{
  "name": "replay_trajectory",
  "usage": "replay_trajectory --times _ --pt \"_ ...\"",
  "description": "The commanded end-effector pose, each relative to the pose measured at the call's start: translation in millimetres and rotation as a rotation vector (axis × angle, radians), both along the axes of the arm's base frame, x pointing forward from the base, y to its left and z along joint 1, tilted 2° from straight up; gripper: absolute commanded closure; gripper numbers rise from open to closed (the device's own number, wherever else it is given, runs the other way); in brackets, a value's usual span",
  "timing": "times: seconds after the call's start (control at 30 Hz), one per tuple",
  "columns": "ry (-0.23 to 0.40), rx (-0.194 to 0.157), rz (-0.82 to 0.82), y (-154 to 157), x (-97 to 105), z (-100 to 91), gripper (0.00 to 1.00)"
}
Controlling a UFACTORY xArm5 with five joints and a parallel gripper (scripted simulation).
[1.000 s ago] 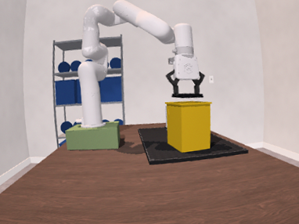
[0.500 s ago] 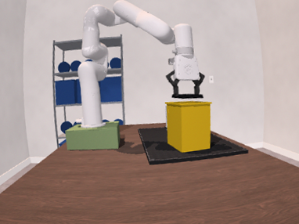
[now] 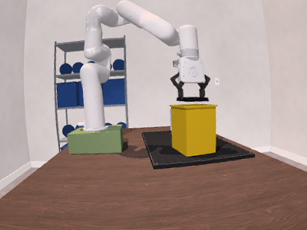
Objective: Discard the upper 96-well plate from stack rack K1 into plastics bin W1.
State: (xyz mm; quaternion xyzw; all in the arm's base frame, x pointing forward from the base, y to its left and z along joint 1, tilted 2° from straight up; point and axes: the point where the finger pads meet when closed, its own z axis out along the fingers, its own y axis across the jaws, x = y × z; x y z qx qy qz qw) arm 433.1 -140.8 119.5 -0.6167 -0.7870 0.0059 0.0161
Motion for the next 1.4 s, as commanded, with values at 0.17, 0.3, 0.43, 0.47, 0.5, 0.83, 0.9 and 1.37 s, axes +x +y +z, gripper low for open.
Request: replay_trajectory --times 0.17,0.3,0.43,0.47,0.5,0.83,0.9,1.37 --pt "-0.004 -0.001 0.0 -0.4 1.2 0.4 1.0" --pt "-0.004 -0.001 0.0 -0.4 1.2 -0.2 1.0" --pt "-0.004 -0.001 0.0 -0.4 1.1 -0.9 1.0" --pt "-0.004 -0.001 0.0 -0.4 1.1 -1.1 1.0" --pt "-0.004 -0.001 0.0 -0.4 1.1 -1.2 1.0" --pt "-0.004 -0.001 0.0 -0.4 1.1 -2.1 1.0" --pt "-0.004 -0.001 0.0 -0.4 1.1 -2.7 0.0" --pt "-0.004 -0.001 0.0 -0.4 1.1 -2.7 0.0"
